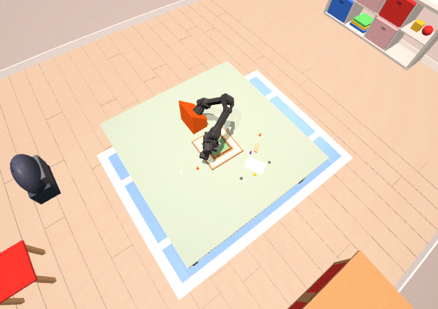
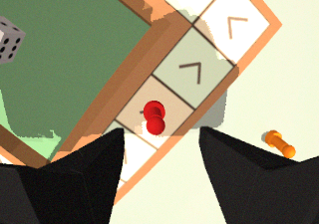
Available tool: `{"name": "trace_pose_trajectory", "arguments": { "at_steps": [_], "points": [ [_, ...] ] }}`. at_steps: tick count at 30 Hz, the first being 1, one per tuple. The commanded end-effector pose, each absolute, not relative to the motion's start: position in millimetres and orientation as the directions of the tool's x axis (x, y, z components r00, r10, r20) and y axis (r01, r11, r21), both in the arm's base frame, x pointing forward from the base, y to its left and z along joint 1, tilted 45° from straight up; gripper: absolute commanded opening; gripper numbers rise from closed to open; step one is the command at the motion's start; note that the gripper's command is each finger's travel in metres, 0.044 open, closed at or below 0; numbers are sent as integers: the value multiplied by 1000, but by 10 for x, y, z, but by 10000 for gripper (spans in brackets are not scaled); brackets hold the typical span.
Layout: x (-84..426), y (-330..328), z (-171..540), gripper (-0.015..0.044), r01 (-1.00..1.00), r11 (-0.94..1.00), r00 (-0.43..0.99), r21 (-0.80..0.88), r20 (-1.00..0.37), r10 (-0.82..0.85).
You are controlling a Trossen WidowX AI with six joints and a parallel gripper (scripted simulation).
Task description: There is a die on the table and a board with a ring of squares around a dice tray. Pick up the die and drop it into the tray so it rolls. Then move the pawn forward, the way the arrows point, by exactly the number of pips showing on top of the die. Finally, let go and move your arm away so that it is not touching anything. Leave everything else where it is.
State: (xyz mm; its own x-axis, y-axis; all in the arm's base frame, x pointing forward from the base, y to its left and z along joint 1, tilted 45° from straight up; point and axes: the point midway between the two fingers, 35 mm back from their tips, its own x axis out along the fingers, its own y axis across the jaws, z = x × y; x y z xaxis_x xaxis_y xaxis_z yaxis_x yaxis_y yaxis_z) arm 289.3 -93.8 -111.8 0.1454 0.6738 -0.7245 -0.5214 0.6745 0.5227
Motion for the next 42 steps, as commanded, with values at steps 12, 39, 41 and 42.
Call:
{"name": "trace_pose_trajectory", "arguments": {
  "at_steps": [12, 39, 41, 42],
  "points": [
    [2899, -732, -1321, 200, -513, 669, 138, 539, -717, 683],
    [2909, -818, -1260, 0, -512, 671, 138, 537, -719, 681],
    [2901, -935, -1157, 0, -511, 673, 138, 535, -721, 679],
    [2894, -993, -1103, 0, -511, 673, 138, 534, -722, 678]
  ]
}}
